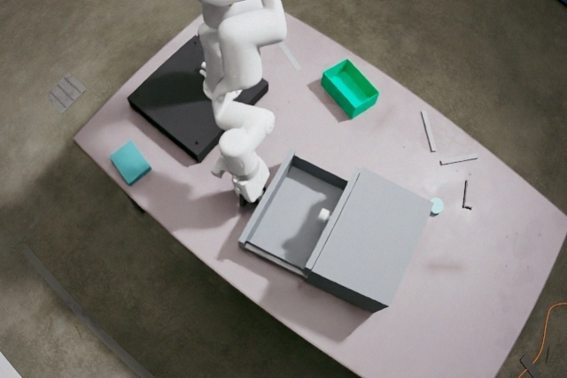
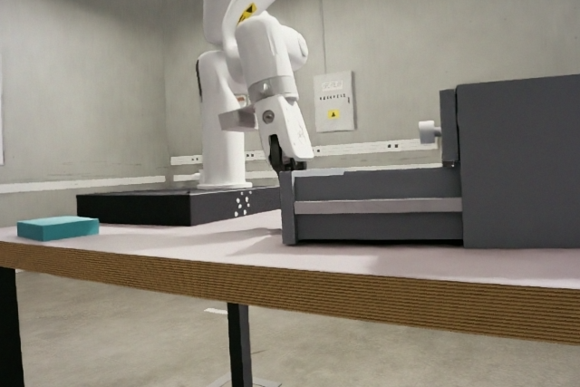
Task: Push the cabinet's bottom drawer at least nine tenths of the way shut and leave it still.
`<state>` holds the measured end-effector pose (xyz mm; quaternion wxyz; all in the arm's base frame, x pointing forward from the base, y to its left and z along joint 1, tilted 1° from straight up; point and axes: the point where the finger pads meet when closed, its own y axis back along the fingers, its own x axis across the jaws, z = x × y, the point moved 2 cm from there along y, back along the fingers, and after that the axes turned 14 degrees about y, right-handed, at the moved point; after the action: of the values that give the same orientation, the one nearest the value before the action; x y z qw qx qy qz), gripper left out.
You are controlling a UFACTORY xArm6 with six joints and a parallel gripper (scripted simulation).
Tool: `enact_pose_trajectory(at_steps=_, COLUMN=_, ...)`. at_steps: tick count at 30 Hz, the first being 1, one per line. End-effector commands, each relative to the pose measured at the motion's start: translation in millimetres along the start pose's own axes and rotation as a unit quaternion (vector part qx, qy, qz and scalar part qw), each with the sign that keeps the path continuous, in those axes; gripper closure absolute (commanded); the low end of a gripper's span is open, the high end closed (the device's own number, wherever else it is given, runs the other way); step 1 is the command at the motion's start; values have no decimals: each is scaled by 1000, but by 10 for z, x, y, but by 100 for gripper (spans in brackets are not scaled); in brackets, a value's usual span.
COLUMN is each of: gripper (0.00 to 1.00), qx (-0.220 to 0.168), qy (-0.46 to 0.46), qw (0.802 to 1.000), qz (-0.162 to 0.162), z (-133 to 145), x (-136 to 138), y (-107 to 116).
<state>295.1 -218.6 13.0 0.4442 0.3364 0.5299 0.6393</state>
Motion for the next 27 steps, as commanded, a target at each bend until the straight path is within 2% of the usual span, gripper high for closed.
enact_pose_trajectory(at_steps=1, gripper=100, qx=-1, qy=0, qw=1000, qz=-1, z=8, x=-6, y=5)
enact_pose_trajectory(at_steps=15, gripper=100, qx=-1, qy=0, qw=1000, qz=-1, z=60, x=-19, y=-6)
enact_pose_trajectory(at_steps=27, gripper=100, qx=-1, qy=0, qw=1000, qz=-1, z=463, x=-119, y=-93)
